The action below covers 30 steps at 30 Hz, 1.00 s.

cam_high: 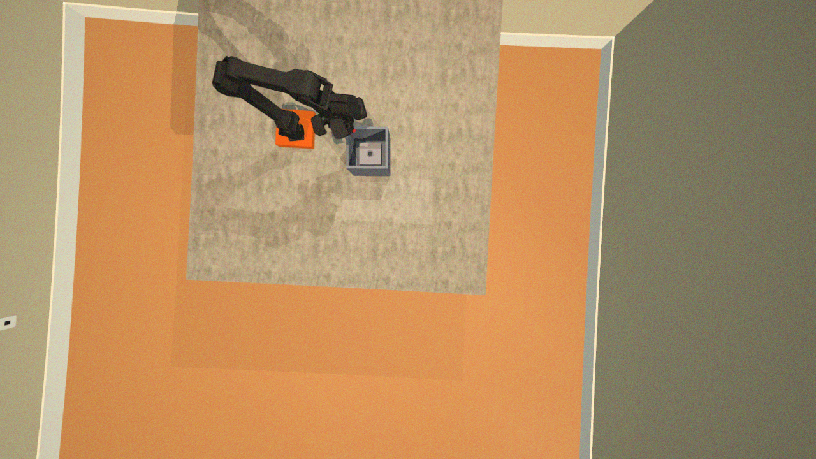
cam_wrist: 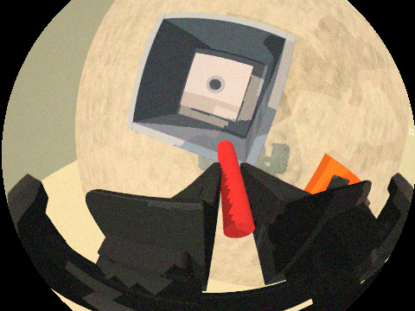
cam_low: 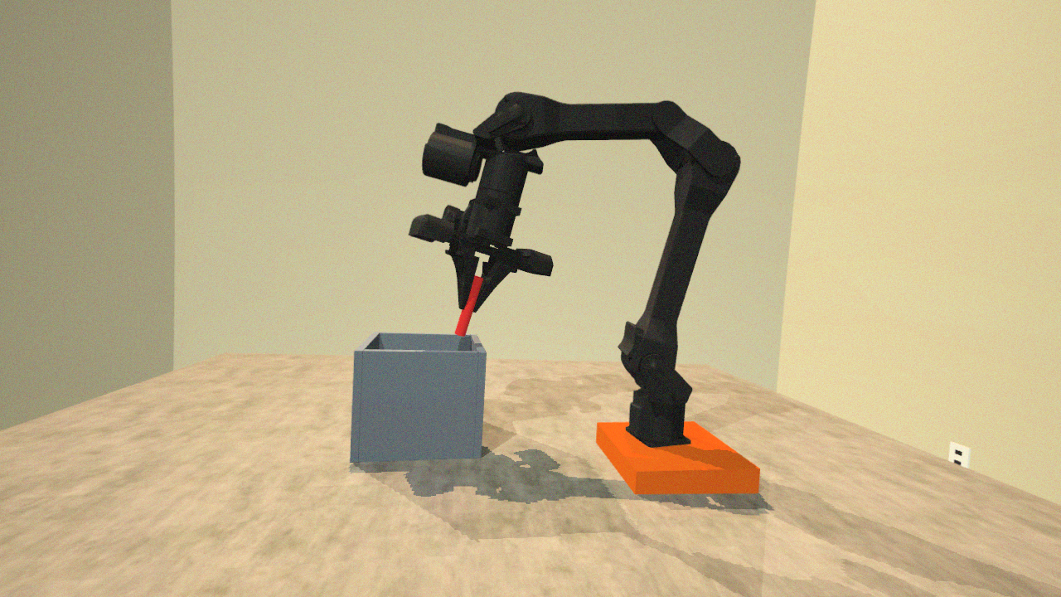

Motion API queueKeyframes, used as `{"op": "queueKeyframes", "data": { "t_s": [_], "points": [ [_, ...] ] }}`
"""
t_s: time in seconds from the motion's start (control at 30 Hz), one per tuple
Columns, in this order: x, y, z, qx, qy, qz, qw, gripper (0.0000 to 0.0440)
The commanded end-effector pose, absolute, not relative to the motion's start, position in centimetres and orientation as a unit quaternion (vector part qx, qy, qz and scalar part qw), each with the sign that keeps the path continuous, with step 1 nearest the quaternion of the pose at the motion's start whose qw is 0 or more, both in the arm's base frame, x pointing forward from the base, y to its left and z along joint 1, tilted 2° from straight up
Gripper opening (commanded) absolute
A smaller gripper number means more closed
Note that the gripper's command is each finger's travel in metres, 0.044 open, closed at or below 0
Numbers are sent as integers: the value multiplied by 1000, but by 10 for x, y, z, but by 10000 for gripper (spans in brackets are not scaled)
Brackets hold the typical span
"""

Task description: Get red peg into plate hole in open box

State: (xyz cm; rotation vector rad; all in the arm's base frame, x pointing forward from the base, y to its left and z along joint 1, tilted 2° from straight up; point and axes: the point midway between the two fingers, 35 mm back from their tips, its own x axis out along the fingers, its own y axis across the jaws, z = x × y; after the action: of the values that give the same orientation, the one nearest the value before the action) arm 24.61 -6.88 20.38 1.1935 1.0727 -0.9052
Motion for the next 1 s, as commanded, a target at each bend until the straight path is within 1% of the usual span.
{"op": "queueKeyframes", "data": {
  "t_s": [0.0, 0.53, 0.97],
  "points": [
    [250, -78, 202, 515, 462, -394, 605, 0],
    [264, -115, 172, 509, 472, -407, 593, 0],
    [280, -129, 141, 504, 487, -395, 594, 0]
  ]
}}
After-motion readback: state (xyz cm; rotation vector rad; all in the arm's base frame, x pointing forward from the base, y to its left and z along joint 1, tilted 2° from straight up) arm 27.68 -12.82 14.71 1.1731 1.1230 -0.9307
